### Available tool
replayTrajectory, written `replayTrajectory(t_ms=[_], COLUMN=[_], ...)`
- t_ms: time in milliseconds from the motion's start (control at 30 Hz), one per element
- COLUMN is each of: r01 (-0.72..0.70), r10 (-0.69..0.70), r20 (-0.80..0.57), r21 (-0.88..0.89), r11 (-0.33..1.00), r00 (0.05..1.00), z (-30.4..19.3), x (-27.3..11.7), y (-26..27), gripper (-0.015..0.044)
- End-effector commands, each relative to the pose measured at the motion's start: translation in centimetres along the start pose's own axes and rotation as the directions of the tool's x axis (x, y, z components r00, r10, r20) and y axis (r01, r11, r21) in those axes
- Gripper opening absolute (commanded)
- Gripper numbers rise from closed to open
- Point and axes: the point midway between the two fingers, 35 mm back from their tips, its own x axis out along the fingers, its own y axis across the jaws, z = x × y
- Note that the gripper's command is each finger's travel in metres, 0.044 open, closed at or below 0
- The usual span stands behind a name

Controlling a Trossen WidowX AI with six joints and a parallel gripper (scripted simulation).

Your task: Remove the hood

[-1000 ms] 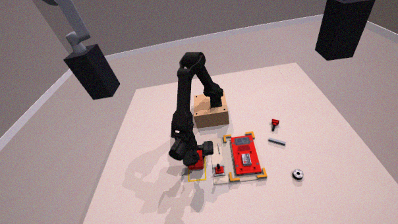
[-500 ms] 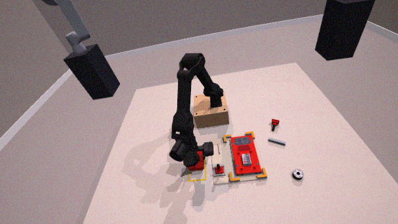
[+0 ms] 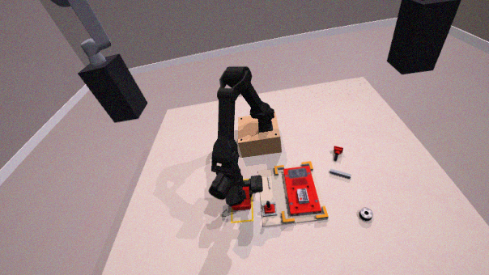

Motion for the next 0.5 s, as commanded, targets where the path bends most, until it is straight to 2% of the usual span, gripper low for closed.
replayTrajectory(t_ms=[0,100,467], r01=[0.005,0.005,0.000], r10=[-0.005,-0.005,0.000], r20=[-0.002,-0.002,0.000], r21=[-0.005,-0.005,0.000], r11=[1.000,1.000,1.000], r00=[1.000,1.000,1.000], z=[-0.06,-0.07,-0.01], x=[0.22,0.37,0.20], y=[-0.08,-0.08,0.00], gripper=[0.0000,0.0000,0.0289])
